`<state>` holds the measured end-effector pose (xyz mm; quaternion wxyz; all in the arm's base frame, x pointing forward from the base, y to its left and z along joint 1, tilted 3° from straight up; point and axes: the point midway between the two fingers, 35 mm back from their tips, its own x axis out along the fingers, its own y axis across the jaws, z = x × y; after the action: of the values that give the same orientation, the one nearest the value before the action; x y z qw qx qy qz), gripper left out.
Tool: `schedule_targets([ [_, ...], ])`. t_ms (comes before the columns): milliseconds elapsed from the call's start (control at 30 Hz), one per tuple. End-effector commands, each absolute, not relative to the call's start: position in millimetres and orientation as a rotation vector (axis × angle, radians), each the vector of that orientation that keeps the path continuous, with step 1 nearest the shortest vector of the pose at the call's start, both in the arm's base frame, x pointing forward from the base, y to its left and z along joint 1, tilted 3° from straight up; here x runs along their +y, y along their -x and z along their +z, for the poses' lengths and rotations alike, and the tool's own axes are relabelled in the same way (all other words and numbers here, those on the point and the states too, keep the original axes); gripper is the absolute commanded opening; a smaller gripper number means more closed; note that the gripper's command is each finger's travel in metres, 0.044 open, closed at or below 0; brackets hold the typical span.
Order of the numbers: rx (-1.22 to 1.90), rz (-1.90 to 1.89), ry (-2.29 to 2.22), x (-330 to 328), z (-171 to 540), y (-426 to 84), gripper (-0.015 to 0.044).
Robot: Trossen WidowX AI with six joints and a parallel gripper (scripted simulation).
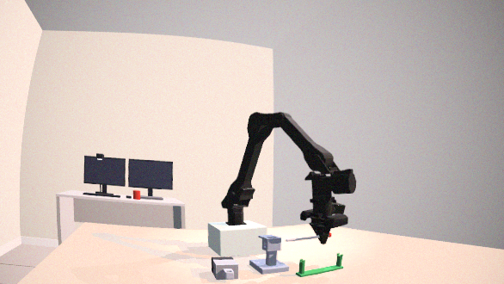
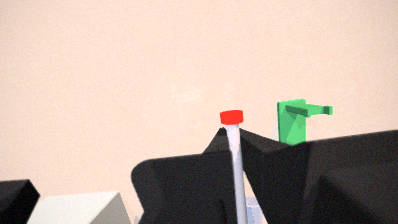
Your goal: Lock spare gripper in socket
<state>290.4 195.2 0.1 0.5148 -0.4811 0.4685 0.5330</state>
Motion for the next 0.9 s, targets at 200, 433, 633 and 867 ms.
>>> schedule_targets([
  [200,1.131,1.283,1.156,195.7,13.0,-289.0,0.0],
  [433,1.147,1.291,1.156,193.7,24.7,-284.8,0.0],
  [633,1.159,1.296,1.157,191.8,22.7,-282.2,0.0],
  [867,1.158,1.296,1.157,195.8,24.3,-289.1,0.0],
])
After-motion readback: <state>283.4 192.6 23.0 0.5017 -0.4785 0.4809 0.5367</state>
